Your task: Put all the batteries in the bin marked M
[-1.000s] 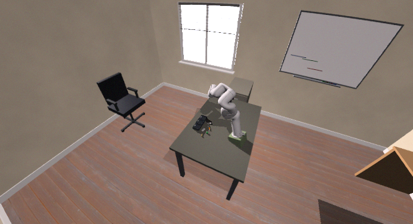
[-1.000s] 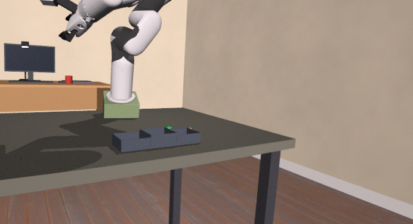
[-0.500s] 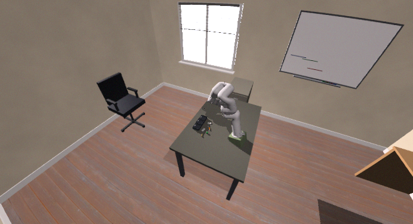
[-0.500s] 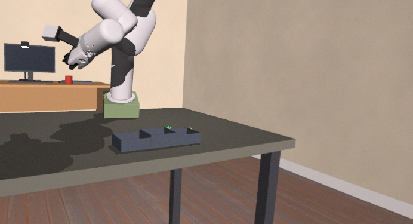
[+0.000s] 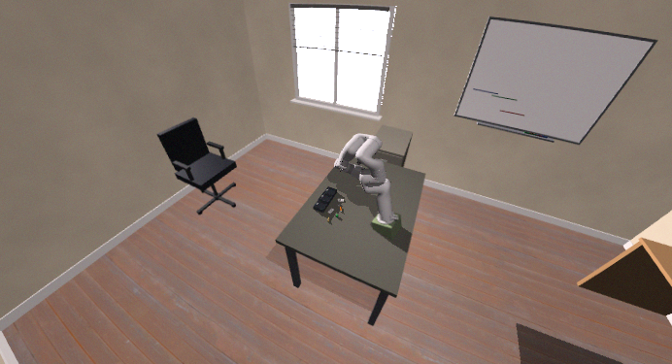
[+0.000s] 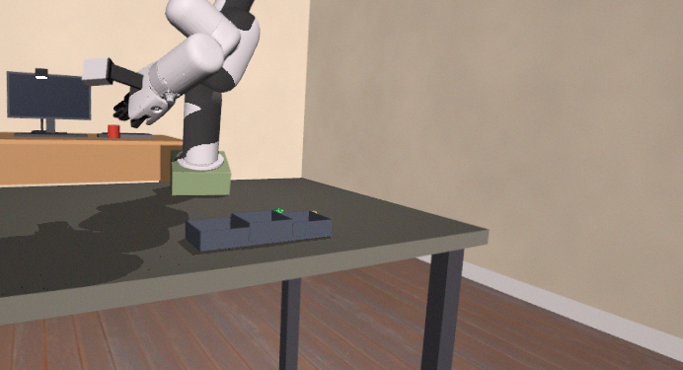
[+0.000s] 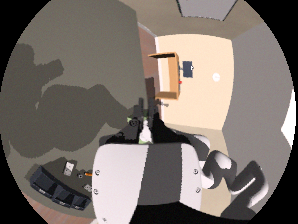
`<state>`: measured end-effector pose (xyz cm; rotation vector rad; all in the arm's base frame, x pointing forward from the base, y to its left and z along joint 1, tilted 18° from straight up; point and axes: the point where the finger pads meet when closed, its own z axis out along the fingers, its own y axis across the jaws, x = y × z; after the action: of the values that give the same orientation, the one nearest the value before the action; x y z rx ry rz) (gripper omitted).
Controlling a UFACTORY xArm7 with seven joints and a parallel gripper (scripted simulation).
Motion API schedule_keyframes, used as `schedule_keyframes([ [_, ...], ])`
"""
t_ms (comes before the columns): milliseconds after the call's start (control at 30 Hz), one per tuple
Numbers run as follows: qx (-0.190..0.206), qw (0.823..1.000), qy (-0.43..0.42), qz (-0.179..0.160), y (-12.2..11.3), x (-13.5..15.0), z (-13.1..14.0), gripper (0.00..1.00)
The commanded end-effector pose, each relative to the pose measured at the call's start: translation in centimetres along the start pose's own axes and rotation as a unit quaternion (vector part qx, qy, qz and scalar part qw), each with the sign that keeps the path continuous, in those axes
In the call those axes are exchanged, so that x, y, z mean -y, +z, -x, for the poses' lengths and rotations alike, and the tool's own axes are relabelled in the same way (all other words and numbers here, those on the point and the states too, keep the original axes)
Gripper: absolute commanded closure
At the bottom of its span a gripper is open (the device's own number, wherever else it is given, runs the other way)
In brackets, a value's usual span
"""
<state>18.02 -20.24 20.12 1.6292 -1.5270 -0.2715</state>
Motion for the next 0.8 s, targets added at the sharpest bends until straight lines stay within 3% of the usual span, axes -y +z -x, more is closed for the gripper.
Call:
schedule_keyframes([
  [0,-0.008,0.998,-0.043,-0.045,-1.2,0.8,0.7,0.93],
  [233,-0.024,0.99,-0.101,-0.094,-3.0,1.9,1.6,0.93],
  [467,-0.049,0.97,-0.176,-0.159,-5.6,3.3,3.2,0.93],
  [533,-0.049,0.97,-0.176,-0.159,-5.6,3.3,3.2,0.93],
  [600,-0.063,0.957,-0.212,-0.189,-7.0,3.8,4.0,0.93],
  [767,-0.079,0.938,-0.253,-0.225,-8.5,4.4,5.0,0.93],
])
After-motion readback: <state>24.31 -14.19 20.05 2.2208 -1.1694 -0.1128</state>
